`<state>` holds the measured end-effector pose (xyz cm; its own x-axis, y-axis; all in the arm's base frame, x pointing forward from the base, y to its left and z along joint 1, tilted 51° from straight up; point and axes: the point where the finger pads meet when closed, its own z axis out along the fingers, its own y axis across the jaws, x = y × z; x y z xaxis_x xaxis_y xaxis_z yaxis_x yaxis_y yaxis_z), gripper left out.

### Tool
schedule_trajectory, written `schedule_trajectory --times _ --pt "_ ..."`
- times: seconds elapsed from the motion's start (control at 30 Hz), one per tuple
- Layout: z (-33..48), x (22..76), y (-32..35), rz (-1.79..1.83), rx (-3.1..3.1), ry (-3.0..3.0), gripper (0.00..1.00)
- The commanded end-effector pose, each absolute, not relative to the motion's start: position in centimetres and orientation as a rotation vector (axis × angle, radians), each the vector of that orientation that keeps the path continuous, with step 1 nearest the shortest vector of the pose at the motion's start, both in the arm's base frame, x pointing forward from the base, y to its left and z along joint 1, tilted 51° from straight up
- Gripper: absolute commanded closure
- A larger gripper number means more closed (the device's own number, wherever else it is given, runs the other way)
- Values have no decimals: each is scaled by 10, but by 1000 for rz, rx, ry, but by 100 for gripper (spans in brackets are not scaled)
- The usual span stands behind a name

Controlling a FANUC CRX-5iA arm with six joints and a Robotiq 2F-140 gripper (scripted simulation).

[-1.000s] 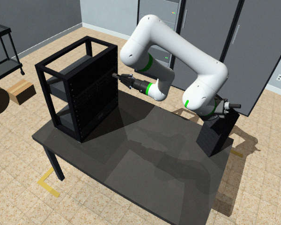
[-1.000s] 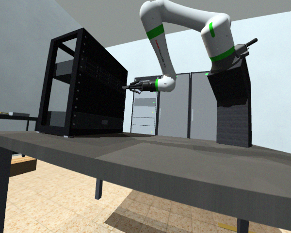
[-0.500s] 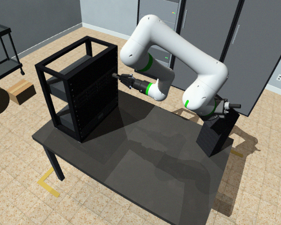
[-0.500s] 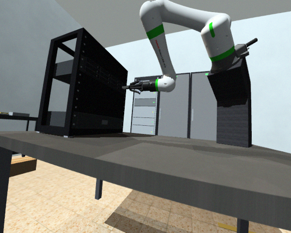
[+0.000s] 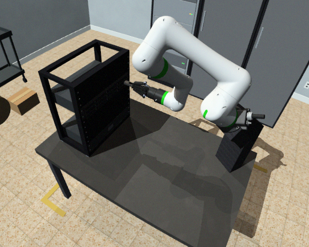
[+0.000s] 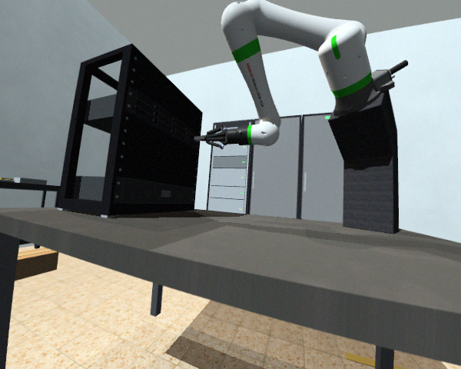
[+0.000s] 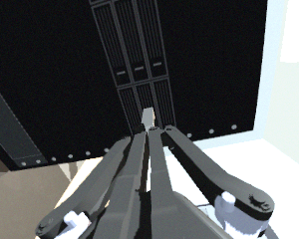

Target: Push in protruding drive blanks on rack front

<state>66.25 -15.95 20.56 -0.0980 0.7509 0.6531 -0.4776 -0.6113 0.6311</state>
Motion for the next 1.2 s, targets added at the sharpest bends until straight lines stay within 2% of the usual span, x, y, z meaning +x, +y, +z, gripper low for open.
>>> schedule_trajectory --times 0.0,0.47,1.17 --pt "199 649 -156 1827 1310 327 90" --pt "175 598 -142 1827 1310 327 90" --pt "178 593 -145 1827 1310 327 90"
